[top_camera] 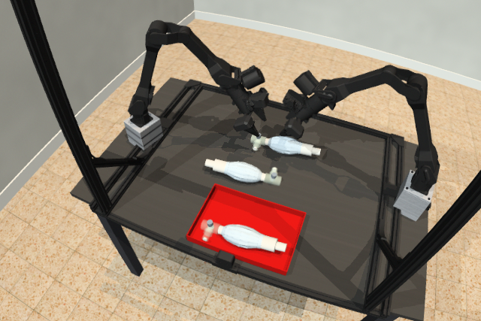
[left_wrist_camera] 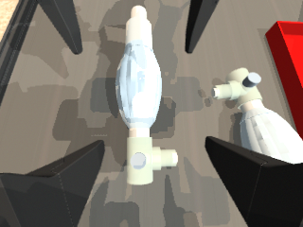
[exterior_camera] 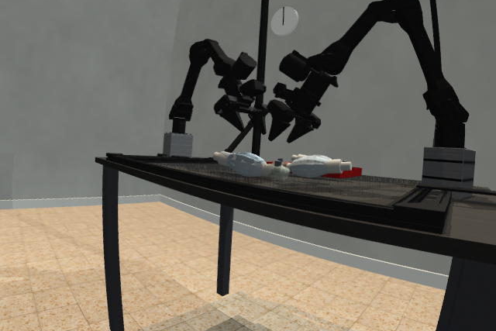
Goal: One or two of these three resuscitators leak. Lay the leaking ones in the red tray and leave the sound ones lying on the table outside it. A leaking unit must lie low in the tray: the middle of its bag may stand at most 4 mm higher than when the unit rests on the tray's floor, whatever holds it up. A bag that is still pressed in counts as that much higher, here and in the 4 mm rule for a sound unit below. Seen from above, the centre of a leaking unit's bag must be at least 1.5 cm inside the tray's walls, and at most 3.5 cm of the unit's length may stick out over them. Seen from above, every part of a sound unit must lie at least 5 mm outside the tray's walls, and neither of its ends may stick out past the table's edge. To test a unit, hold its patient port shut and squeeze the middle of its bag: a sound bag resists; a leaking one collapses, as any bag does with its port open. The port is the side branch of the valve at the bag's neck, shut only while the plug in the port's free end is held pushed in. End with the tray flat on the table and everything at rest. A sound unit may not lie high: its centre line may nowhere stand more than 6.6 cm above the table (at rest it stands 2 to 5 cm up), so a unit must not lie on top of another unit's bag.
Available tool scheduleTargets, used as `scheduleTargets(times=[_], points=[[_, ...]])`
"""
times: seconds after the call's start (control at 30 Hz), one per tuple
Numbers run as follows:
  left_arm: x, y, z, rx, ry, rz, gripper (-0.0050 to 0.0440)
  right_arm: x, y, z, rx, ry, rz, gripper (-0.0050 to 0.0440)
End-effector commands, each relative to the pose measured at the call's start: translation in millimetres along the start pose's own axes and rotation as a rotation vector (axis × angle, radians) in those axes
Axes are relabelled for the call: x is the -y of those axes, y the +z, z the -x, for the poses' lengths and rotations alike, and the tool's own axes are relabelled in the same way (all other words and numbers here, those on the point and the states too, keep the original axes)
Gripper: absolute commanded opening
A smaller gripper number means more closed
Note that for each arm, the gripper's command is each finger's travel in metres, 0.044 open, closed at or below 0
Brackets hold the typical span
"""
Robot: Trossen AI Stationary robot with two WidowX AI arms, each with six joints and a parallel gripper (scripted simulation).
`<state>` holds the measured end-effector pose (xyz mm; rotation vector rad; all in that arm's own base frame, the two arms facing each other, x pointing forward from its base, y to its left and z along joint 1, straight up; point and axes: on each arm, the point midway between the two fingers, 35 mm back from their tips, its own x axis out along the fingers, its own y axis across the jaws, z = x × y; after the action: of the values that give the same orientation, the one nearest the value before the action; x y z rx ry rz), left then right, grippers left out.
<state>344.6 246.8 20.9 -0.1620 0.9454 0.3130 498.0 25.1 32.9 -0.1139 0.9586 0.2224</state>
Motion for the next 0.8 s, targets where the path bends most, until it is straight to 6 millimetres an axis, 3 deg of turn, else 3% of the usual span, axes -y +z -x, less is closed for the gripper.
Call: scheduleTargets(times=[0.0, 0.1, 0.13, 0.67, 0.7, 0.77], points=[[-1, 3, 0, 0.004, 0.003, 0.002, 0.0409, 1, 1, 0, 0.002, 0.000, 0.003, 0.0440], [-1, 3, 0, 0.004, 0.003, 0.002, 0.0409, 1, 1, 0, 0.002, 0.000, 0.003, 0.0440], [-1, -27, -41, 0.027, 0.000, -0.012, 0.0409, 1, -34, -49, 0.002, 0.000, -0.001, 0.0440], [-1, -27, -41, 0.027, 0.000, -0.012, 0.0409, 1, -34, -49, 0.002, 0.000, -0.001, 0.0440], [-1, -55, -81, 0.026, 0.001, -0.012, 0.0409, 1, -56, -82, -0.001, 0.000, -0.002, 0.0440], [-1, -55, -81, 0.026, 0.001, -0.012, 0.0409, 1, -56, -82, -0.001, 0.000, -0.002, 0.0440]])
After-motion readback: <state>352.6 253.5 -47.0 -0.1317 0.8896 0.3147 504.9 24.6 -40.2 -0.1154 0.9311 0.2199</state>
